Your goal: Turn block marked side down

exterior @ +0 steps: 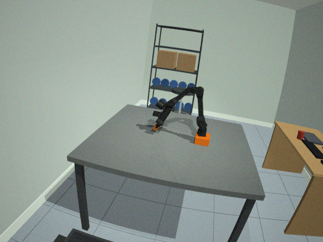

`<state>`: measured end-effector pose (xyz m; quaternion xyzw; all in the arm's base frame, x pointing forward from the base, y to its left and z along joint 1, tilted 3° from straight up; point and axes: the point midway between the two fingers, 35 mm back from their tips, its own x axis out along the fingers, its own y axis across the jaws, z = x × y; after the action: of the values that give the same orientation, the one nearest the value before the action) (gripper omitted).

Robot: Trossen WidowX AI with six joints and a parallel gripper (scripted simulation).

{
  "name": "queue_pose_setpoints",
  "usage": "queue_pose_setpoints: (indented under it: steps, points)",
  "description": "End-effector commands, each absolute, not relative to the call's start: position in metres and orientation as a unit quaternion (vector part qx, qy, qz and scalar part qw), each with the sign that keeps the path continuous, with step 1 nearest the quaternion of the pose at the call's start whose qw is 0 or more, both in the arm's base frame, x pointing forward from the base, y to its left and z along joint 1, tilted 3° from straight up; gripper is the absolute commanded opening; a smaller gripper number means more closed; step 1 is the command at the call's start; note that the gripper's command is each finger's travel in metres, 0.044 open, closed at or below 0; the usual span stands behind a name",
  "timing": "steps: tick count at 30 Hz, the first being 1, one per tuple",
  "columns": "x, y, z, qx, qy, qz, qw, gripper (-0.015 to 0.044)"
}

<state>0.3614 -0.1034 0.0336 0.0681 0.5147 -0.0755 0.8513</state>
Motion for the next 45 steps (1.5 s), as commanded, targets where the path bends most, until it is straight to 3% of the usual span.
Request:
queue_pose_setpoints:
  steps: [1,45]
  points:
    - [0.359,-0.102,0.035,0.068,0.489,-0.076,0.866,0.0]
    - [0.356,-0.1,0.004,0.045,0.232,-0.092,0.967,0.0]
